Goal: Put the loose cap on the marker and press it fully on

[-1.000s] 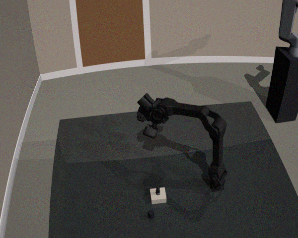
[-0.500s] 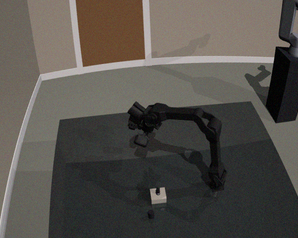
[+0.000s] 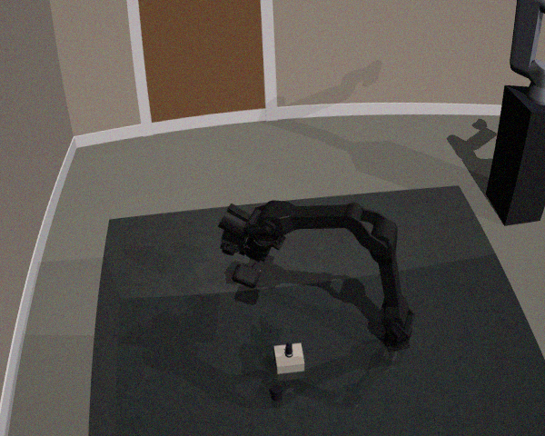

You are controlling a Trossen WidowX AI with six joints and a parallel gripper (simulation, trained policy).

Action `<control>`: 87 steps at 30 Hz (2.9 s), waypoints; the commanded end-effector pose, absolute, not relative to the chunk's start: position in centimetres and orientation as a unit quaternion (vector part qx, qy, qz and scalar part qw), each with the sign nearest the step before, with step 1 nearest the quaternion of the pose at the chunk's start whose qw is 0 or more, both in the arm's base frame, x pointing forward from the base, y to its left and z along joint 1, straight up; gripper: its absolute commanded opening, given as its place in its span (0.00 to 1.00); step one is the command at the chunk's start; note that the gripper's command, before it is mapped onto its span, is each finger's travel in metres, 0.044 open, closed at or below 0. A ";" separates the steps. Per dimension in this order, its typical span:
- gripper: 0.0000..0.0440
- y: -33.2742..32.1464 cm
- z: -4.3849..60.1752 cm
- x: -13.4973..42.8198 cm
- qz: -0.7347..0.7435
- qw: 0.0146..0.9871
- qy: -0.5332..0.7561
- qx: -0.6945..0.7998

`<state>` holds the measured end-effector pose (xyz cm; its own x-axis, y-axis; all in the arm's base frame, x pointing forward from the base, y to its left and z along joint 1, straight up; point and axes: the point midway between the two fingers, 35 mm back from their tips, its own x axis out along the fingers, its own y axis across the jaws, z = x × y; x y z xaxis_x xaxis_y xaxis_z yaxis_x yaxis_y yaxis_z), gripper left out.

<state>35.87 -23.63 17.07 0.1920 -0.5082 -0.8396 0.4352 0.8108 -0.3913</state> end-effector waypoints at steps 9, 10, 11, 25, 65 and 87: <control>0.71 -19.3 16.3 38.3 -0.271 0.781 0.563 -0.007; 0.71 -18.9 16.3 38.4 -0.268 0.781 0.564 -0.005; 0.71 -18.5 16.2 38.6 -0.265 0.782 0.564 -0.002; 0.73 -12.7 15.3 40.4 -0.223 0.782 0.582 0.027; 0.75 4.1 13.4 40.0 -0.104 0.741 0.658 0.082; 0.74 10.8 11.6 36.9 -0.043 0.695 0.715 0.061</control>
<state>37.33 10.34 11.87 -0.0084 0.0243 -0.9997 0.1580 0.9872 0.0227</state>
